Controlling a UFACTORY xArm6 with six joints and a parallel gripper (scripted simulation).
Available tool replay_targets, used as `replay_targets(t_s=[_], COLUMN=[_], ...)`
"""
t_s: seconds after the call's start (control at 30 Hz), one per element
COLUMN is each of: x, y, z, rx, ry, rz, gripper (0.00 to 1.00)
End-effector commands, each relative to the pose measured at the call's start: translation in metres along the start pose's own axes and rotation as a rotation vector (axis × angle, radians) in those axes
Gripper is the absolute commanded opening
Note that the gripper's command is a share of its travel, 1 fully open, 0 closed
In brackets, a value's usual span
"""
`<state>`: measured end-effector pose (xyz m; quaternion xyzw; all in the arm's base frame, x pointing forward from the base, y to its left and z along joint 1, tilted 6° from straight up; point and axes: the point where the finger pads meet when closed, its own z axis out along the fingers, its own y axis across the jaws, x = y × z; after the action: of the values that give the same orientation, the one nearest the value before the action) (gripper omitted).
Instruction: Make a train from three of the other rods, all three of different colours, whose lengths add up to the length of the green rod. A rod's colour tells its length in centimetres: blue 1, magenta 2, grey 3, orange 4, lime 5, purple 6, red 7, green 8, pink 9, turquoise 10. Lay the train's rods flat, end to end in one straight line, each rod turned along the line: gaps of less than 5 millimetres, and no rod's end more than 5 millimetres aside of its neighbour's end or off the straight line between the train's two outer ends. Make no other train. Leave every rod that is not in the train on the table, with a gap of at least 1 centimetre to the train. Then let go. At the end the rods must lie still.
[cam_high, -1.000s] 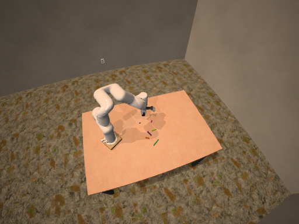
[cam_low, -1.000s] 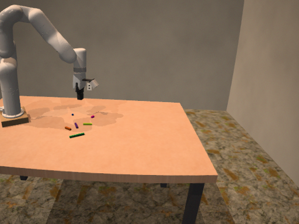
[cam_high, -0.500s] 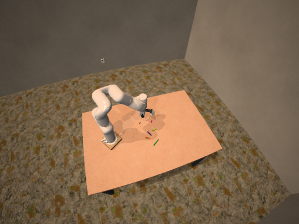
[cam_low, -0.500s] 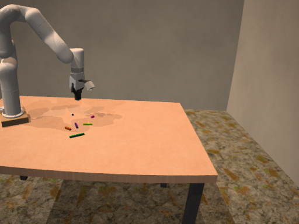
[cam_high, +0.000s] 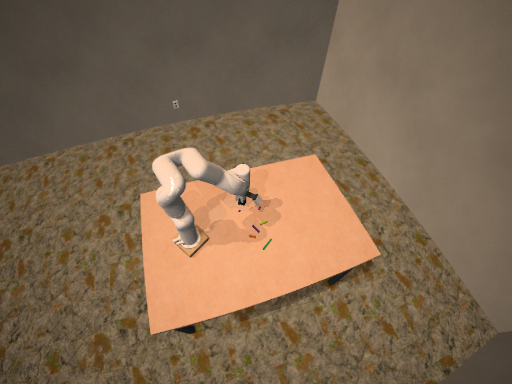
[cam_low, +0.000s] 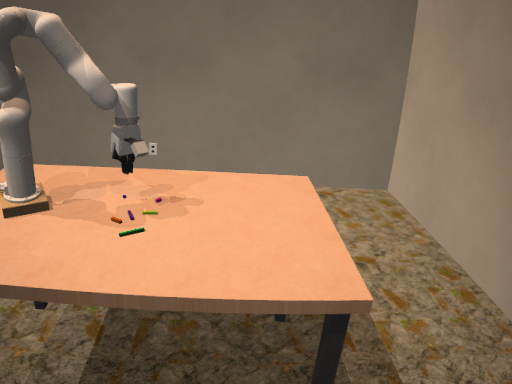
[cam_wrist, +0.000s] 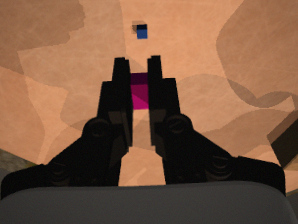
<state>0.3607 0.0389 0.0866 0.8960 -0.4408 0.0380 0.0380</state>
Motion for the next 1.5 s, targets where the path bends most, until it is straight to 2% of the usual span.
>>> replay_targets(t_s=[0.0, 0.4, 1.1, 1.47], x=[0.001, 0.001, 0.001, 0.001], y=[0.000, 0.000, 0.000, 0.000], z=[-0.001, 0.008, 0.080, 0.087], rx=[0.003, 0.003, 0.003, 0.003], ry=[0.007, 0.007, 0.007, 0.007], rz=[0.011, 0.012, 0.012, 0.012], gripper=[0.04, 0.04, 0.04, 0.04])
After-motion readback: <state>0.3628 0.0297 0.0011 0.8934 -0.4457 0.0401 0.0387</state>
